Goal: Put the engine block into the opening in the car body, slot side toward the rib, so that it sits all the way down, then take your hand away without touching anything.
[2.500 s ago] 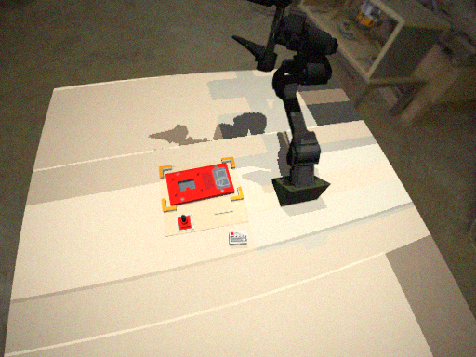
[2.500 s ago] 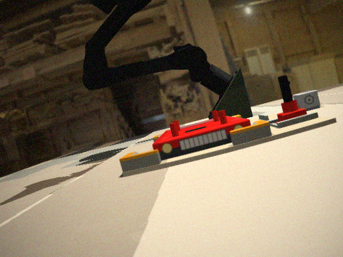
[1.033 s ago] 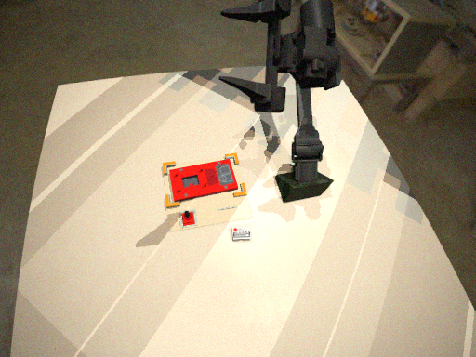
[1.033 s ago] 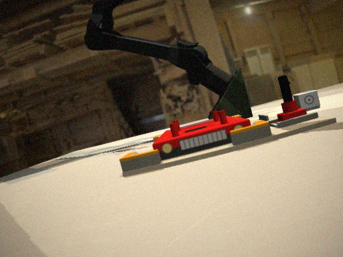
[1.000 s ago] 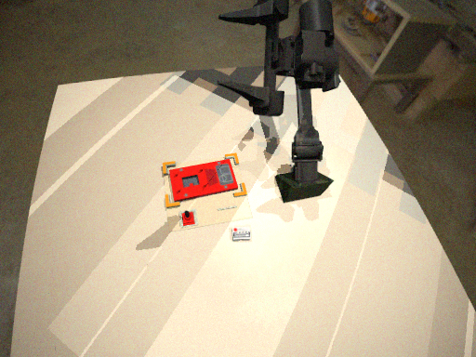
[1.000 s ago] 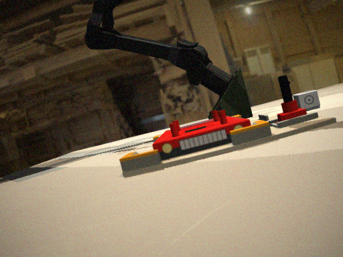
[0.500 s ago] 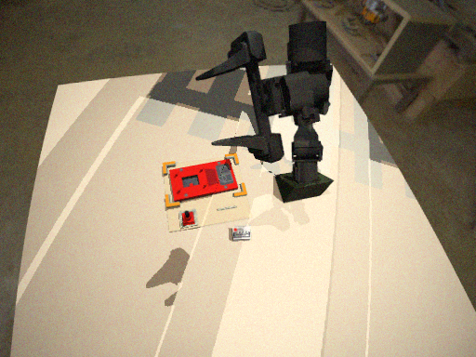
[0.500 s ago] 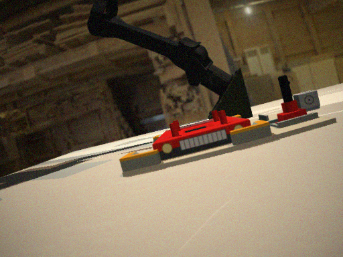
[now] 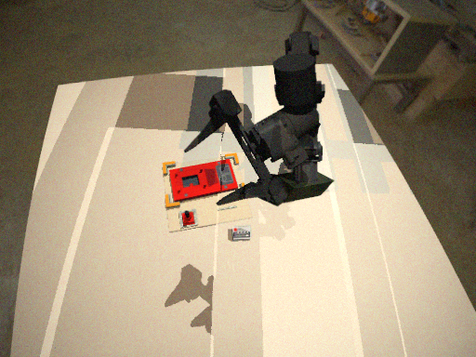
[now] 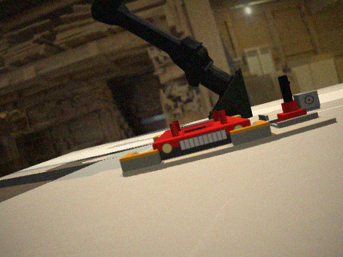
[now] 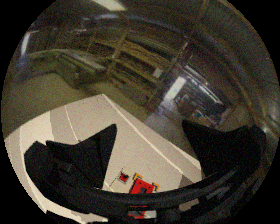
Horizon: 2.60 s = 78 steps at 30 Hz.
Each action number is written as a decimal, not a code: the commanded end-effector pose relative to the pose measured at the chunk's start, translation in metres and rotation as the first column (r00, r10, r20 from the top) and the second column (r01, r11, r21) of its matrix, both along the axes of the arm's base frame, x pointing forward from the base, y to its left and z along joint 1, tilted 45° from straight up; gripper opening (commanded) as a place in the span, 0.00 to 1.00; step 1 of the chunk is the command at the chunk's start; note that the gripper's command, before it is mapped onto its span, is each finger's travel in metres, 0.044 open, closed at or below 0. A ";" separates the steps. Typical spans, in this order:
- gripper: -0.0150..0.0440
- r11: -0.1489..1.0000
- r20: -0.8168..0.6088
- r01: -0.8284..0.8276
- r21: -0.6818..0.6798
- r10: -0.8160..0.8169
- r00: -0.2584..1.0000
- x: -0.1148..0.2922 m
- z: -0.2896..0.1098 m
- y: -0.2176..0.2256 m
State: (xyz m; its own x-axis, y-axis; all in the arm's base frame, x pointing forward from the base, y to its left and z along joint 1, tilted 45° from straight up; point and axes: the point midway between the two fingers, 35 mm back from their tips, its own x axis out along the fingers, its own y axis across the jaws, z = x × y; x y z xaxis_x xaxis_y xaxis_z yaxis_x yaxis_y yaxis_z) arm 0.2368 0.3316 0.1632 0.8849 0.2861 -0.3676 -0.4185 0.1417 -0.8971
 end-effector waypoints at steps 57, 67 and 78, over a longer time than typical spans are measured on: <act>1.00 -0.013 -0.386 0.982 -0.187 -0.918 -0.085 -0.038 -0.198 -0.179; 1.00 -0.019 -0.383 0.983 -0.185 -0.919 -0.089 -0.029 -0.223 -0.203; 1.00 -0.019 -0.382 0.983 -0.184 -0.920 -0.089 -0.027 -0.238 -0.216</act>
State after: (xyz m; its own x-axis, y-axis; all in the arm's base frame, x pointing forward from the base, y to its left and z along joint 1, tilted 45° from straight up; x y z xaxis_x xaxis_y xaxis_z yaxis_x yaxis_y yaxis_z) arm 0.2097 0.1191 -0.0722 0.1394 -0.6715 -0.7278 0.0377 0.7381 -0.6737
